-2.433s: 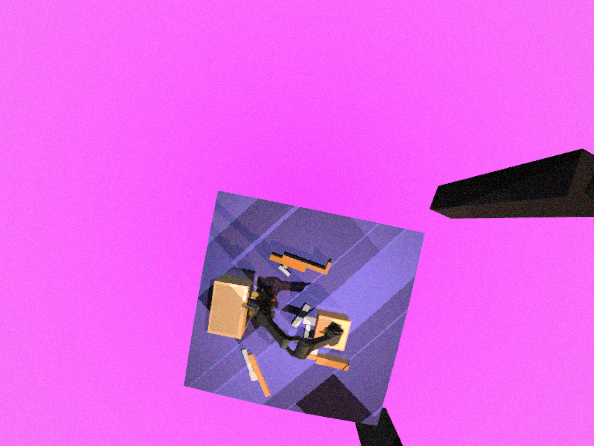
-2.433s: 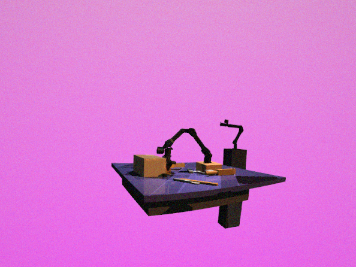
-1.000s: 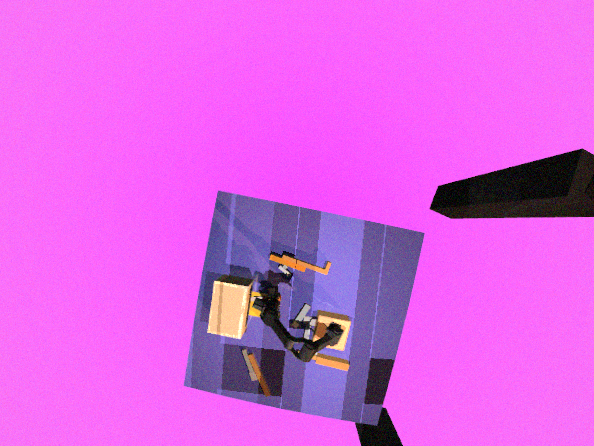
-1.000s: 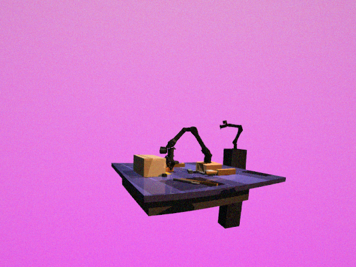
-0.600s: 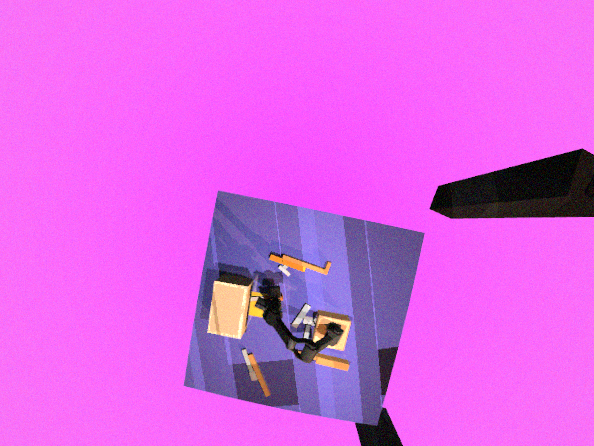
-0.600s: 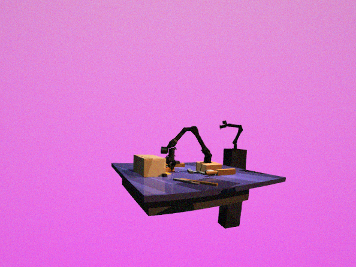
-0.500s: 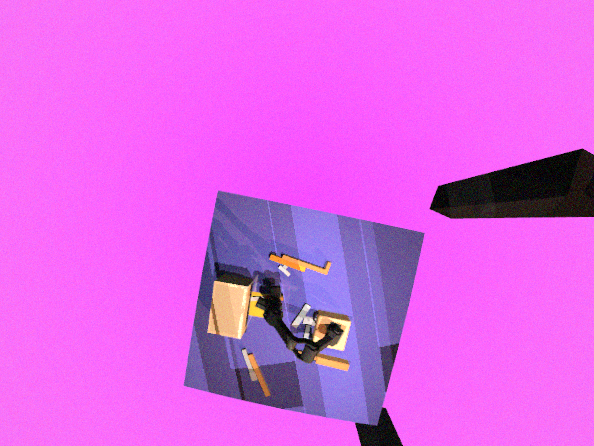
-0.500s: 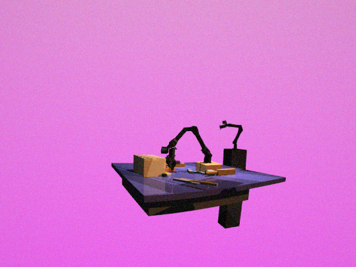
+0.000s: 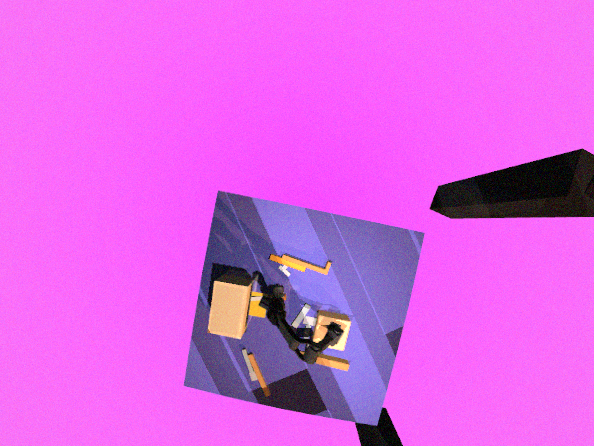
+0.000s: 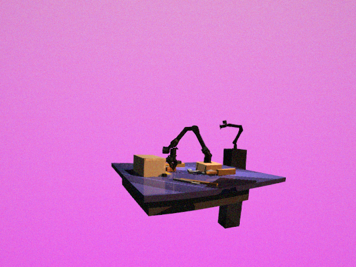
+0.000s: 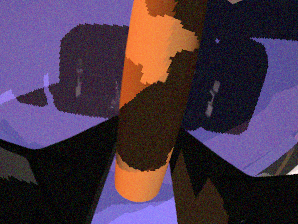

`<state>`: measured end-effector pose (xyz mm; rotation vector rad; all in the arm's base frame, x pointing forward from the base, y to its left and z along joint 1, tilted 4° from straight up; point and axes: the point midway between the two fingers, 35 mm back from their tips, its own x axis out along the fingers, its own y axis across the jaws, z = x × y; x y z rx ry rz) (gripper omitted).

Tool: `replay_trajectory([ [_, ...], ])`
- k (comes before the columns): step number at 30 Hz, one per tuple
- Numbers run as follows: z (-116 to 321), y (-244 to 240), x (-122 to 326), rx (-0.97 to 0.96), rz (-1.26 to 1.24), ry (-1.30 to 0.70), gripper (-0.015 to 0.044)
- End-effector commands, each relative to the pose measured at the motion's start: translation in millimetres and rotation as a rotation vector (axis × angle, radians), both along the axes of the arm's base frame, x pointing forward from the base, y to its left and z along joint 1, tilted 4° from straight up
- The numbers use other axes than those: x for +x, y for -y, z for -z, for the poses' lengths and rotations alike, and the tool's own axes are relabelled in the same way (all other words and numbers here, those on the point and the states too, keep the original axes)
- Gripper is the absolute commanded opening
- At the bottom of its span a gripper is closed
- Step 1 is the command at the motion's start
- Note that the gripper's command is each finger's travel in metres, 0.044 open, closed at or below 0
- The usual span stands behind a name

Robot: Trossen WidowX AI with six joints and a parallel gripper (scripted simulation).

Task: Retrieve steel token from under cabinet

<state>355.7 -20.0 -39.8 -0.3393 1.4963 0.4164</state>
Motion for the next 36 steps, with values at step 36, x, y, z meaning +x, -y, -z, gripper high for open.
replay_trajectory([
  [36,4.1,26.1,-45.3,0.0,-0.001,-0.007,0.0],
])
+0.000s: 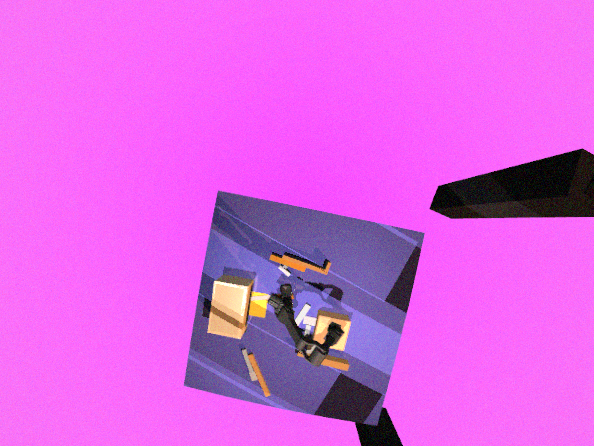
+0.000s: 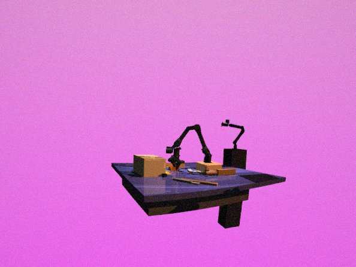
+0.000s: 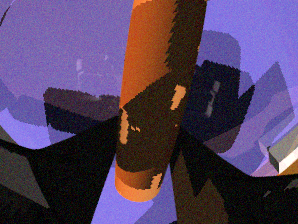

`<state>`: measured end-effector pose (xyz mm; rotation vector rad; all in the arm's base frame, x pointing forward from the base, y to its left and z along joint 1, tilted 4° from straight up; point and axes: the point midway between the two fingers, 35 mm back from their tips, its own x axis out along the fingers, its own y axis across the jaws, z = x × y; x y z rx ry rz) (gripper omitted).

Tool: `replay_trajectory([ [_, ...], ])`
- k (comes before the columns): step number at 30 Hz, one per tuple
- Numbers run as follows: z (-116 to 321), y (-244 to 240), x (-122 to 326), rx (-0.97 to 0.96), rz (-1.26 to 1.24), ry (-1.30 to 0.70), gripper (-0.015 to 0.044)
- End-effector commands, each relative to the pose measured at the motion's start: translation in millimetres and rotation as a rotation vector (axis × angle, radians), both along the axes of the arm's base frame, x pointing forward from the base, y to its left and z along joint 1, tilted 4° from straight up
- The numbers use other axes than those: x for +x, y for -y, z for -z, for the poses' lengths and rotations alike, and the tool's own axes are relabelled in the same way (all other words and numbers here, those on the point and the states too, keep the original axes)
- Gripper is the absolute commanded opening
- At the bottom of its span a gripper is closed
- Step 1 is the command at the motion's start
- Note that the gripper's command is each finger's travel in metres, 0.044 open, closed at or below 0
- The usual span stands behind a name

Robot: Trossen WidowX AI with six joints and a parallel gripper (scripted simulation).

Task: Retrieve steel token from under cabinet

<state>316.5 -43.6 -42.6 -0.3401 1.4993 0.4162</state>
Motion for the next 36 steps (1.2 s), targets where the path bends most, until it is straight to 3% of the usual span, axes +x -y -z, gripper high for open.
replay_trajectory([
  [1,1.3,3.2,-7.4,0.001,-0.001,-0.005,0.0],
  [36,4.4,32.0,-53.2,-0.001,-0.001,-0.008,0.0],
])
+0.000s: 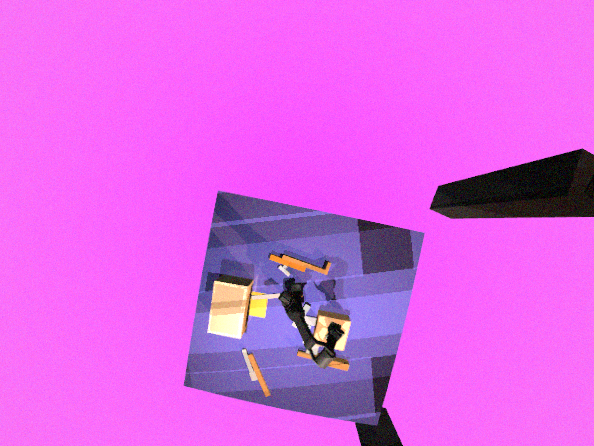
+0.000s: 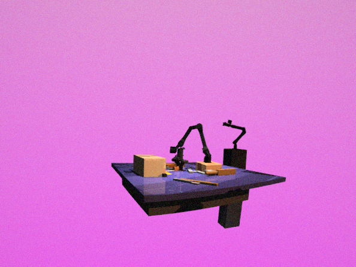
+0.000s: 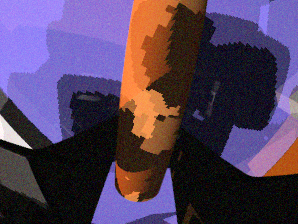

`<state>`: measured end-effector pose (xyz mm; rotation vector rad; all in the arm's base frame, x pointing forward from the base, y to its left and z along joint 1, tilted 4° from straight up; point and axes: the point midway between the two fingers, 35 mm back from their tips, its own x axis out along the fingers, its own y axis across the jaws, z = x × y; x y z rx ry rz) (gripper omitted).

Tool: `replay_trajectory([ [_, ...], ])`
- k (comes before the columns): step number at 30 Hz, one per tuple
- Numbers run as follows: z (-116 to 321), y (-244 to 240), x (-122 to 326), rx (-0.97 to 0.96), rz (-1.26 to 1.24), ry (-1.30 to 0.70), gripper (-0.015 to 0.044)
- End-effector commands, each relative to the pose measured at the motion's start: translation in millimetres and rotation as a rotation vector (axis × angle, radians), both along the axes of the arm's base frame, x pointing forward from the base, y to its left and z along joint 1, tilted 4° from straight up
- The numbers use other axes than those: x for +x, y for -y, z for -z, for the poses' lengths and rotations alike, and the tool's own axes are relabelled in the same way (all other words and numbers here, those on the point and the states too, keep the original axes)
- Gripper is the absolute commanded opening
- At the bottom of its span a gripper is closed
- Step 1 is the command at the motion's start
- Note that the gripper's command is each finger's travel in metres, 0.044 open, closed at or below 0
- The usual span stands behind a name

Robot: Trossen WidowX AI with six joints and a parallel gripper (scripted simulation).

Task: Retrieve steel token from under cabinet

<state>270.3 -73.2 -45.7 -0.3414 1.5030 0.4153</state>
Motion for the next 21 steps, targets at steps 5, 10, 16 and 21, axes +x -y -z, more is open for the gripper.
replay_trajectory([
  [5,1.7,7.0,-13.3,0.001,0.0,-0.005,0.0],
  [10,0.5,7.6,-10.2,0.0,0.001,-0.001,0.0],
  [16,0.0,7.6,-10.2,0.0,-0.031,0.001,0.0],
  [21,-0.4,7.7,-10.2,-0.001,-0.07,0.002,0.0],
])
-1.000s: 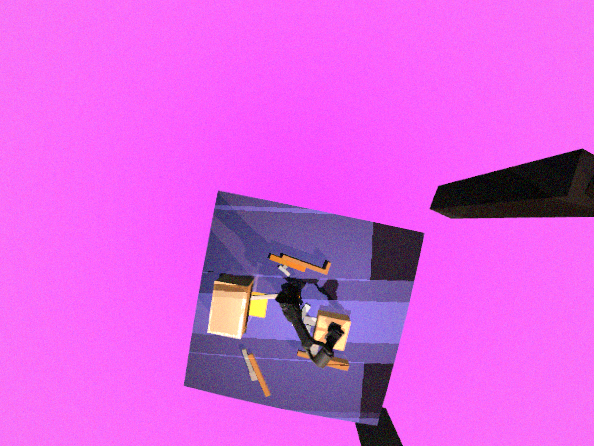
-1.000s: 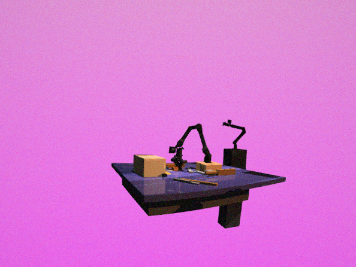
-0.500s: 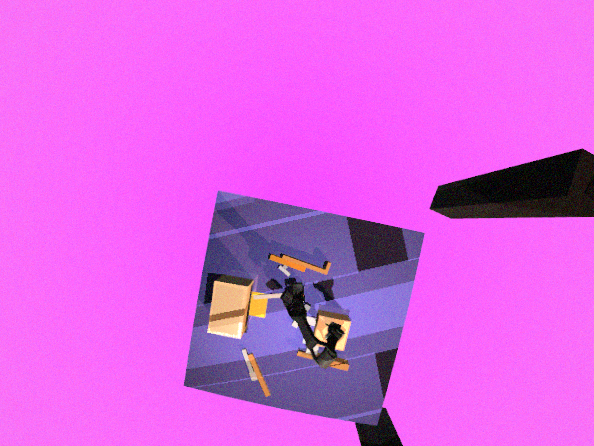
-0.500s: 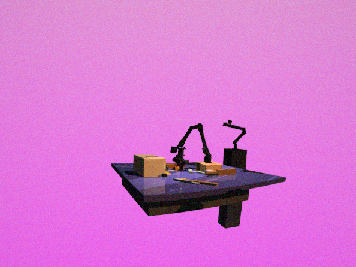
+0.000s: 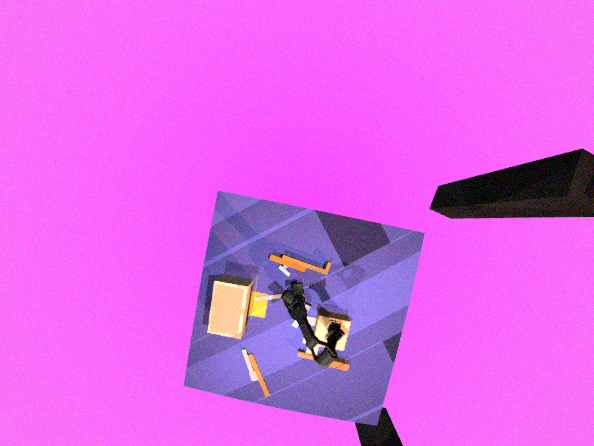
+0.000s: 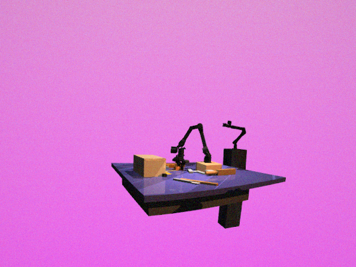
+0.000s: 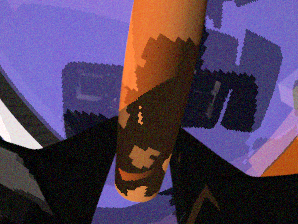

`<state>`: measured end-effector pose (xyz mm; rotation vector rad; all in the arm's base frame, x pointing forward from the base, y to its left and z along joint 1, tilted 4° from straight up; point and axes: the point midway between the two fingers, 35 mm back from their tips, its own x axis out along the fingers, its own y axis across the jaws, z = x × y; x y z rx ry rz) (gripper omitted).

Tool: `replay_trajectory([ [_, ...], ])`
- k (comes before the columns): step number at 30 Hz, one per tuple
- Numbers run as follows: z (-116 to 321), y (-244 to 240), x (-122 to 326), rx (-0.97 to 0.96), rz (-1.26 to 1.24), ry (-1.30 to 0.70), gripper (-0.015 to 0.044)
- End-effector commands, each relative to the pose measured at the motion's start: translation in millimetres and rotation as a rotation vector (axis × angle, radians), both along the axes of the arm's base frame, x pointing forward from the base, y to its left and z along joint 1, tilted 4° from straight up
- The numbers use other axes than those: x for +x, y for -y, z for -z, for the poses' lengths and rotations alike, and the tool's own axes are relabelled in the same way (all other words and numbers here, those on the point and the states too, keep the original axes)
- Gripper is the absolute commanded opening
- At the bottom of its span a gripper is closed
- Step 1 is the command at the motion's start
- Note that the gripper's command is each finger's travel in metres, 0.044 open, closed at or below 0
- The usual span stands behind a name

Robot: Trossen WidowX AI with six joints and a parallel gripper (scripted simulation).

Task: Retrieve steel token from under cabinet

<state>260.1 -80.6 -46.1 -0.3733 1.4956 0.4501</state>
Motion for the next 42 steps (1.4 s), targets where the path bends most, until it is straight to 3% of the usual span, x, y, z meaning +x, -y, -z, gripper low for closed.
replay_trajectory([
  [1,-0.8,0.2,0.0,-0.003,-0.035,0.001,0.0],
  [42,-3.7,-8.6,0.7,-0.006,-0.283,0.011,0.0],
])
